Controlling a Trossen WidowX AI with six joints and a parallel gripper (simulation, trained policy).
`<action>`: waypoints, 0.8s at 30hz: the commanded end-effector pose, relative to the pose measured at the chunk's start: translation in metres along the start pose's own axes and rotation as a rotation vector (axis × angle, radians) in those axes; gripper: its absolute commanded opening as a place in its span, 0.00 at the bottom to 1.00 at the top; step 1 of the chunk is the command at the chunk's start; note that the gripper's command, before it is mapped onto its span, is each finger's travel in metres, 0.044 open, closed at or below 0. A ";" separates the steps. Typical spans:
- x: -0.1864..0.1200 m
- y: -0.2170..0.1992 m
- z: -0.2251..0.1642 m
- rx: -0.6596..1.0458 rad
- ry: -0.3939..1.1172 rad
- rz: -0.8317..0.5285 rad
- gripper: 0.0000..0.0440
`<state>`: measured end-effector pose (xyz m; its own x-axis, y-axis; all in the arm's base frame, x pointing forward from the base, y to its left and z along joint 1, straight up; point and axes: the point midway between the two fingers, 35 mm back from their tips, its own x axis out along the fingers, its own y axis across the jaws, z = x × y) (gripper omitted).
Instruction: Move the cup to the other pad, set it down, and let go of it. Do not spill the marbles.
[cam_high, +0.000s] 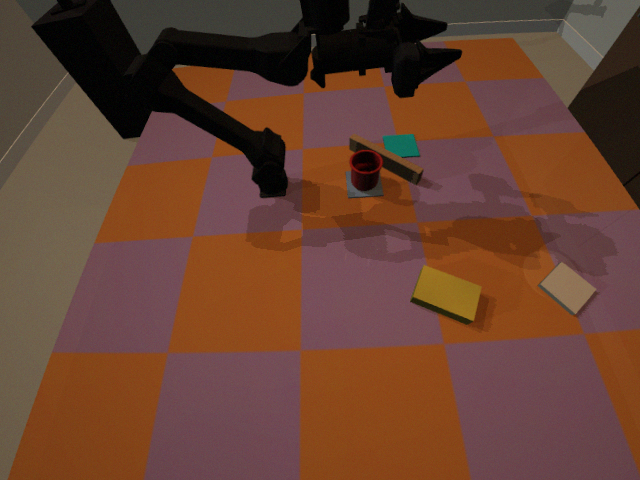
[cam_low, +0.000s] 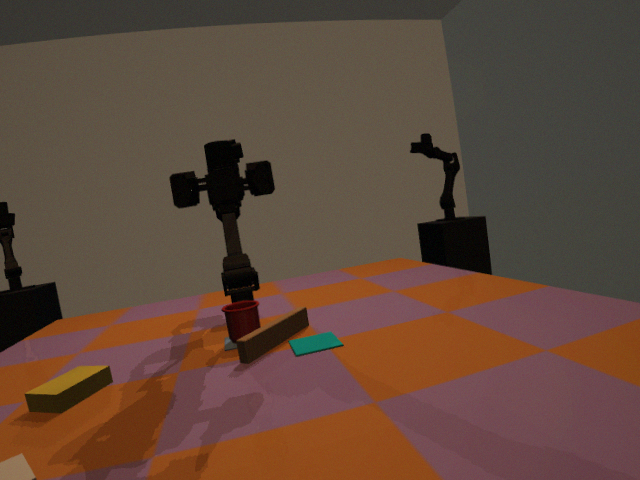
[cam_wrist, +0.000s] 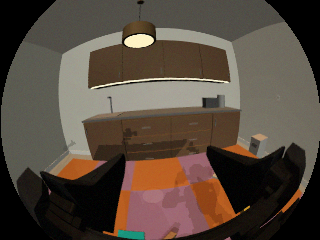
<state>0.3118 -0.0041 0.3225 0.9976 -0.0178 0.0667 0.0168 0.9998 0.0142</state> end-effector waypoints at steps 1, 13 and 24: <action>0.000 0.001 -0.001 0.005 0.006 0.004 0.85; -0.006 0.025 -0.022 0.083 0.134 0.070 0.14; -0.012 0.056 -0.039 0.188 0.300 0.148 0.12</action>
<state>0.3051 0.0443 0.2866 0.9758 0.1333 -0.1733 -0.1030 0.9794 0.1734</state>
